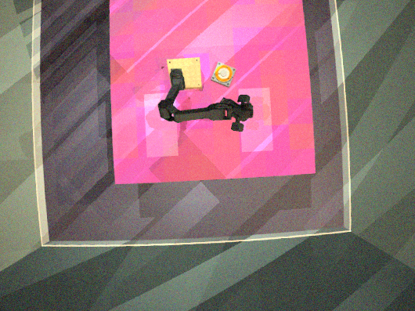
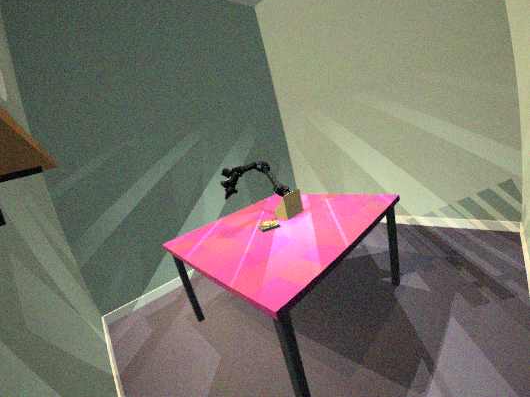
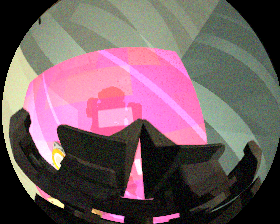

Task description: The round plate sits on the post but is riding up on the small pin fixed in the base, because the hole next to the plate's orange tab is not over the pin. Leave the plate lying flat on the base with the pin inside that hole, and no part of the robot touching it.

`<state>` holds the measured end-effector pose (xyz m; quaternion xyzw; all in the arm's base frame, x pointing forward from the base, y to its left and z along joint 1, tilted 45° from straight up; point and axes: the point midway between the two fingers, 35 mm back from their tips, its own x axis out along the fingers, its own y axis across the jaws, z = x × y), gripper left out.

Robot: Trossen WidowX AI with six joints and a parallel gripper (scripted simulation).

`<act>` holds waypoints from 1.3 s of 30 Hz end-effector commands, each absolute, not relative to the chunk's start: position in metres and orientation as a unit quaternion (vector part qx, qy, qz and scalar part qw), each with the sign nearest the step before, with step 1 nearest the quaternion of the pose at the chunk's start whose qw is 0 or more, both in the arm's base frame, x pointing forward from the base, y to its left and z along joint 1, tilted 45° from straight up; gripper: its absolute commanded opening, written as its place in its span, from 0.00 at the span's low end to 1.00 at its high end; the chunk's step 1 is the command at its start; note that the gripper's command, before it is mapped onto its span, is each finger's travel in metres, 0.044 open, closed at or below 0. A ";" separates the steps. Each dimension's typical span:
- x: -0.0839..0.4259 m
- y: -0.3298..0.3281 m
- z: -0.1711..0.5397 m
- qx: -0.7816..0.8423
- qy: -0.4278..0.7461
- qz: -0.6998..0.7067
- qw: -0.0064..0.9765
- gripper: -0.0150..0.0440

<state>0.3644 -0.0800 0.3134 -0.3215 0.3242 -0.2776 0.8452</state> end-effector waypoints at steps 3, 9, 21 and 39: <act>0.375 -0.031 0.212 -0.289 0.411 -0.217 0.837 0.25; 0.350 0.010 0.115 -0.268 0.505 -0.191 0.798 0.25; 0.237 0.040 -0.010 -0.287 0.636 -0.246 0.673 0.25; 0.240 0.007 -0.046 -0.288 0.636 -0.248 0.672 0.25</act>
